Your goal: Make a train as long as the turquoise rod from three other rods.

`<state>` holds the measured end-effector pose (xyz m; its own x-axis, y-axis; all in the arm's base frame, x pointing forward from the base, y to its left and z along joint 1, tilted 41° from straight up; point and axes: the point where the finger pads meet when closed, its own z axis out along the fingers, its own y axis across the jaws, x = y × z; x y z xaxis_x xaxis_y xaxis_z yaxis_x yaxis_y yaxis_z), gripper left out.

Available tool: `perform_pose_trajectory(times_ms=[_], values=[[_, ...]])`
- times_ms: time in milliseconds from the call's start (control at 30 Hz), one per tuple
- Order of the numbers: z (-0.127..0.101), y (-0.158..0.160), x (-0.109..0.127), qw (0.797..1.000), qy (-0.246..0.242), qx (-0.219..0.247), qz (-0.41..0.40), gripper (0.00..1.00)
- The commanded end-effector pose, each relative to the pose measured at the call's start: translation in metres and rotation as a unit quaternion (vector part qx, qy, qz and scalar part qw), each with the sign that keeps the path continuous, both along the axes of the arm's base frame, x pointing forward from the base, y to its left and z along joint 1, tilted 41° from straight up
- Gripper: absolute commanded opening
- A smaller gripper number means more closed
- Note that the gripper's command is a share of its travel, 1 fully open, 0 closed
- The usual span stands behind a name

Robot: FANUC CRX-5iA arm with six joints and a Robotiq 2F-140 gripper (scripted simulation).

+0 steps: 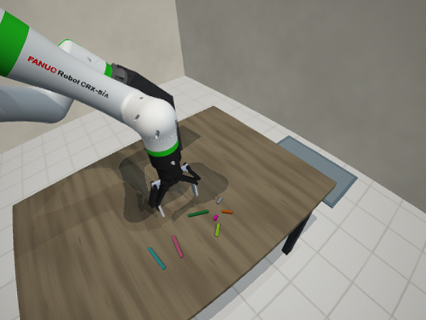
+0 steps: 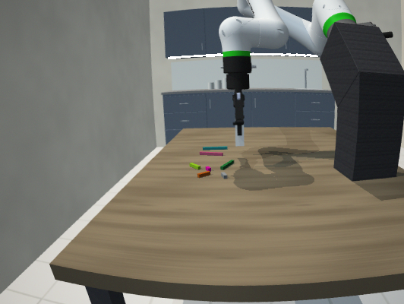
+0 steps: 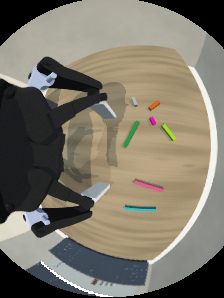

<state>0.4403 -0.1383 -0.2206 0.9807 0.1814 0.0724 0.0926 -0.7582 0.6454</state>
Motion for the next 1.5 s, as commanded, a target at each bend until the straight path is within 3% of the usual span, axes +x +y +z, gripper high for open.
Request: perform_pose_trajectory(times_ms=[0, 1467], values=[[0.0000, 0.0002, 0.0000, 1.000, 0.000, 0.000, 0.000, 1.00], [-0.0001, 0.0002, 0.0000, 1.000, 0.006, -0.001, 0.007, 1.00]])
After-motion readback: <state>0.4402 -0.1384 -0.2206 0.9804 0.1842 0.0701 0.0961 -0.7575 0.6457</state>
